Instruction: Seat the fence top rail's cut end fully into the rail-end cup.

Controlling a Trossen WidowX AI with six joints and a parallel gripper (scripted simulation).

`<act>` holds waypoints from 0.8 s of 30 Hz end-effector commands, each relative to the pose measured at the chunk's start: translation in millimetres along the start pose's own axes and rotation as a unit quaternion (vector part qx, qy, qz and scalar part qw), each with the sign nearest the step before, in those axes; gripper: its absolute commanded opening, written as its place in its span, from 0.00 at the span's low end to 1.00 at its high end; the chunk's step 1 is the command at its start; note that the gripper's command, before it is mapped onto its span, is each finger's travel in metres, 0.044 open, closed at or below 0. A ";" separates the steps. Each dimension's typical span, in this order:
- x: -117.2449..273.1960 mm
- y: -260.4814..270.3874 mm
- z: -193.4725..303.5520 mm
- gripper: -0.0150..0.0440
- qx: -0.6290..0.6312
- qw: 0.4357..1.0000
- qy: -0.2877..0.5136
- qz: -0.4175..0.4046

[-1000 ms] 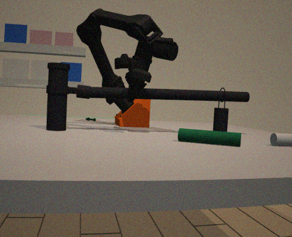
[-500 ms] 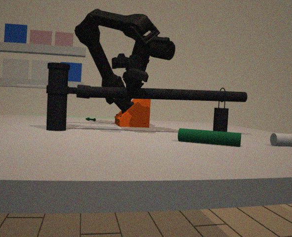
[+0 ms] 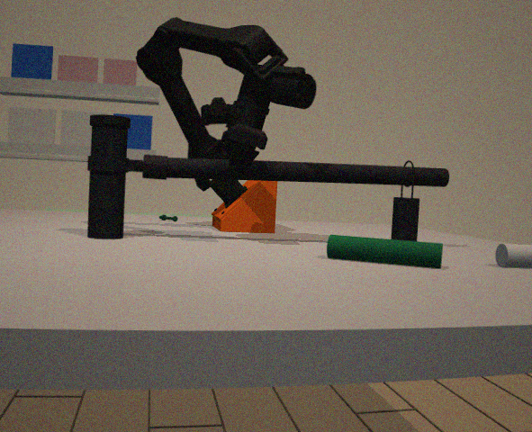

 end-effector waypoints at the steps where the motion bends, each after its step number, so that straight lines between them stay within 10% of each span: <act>1: 0.4 3.2 -7.0 0.25 -0.001 1.000 -0.004 -0.007; 11: -0.3 0.5 -1.2 0.25 0.000 1.000 0.000 0.000; 24: 6.5 -0.4 2.6 0.83 0.005 1.000 0.003 -0.003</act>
Point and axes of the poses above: the point midway between the two fingers, 35 mm back from their tips, its own x axis back along the fingers, its own y axis across the jaws, z = x × y, the point moved 2 cm from there along x, back along the fingers, and after that the axes turned 12 degrees about -x, right-handed, at the moved point
